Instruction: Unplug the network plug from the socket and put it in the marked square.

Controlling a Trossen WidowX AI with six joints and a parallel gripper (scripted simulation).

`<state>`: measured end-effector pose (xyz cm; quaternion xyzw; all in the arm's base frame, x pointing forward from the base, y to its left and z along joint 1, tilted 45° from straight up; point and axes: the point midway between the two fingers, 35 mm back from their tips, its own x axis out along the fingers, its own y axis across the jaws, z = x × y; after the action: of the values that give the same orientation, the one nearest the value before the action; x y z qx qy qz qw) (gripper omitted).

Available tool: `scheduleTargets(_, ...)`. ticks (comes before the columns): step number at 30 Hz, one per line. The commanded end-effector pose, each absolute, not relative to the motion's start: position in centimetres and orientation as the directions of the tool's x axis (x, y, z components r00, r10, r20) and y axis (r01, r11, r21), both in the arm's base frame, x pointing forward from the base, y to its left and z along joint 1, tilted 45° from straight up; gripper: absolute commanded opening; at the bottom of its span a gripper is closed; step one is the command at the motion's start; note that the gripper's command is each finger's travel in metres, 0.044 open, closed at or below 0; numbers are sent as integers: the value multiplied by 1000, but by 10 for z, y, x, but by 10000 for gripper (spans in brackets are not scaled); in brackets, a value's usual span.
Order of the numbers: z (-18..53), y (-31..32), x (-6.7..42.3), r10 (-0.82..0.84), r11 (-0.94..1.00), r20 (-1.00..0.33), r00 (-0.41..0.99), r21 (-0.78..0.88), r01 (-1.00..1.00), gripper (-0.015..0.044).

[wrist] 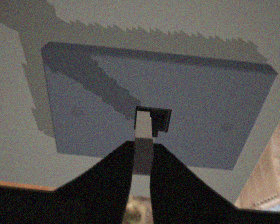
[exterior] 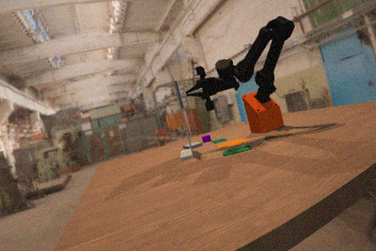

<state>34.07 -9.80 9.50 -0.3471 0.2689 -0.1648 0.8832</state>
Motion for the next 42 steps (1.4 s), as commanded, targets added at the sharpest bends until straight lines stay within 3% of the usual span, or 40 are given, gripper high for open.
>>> scheduleTargets(1,96,-97,337,-479,704,-360,801,-702,106,0)
scheduleTargets(42,100,-91,322,-479,705,-360,800,-702,106,0)
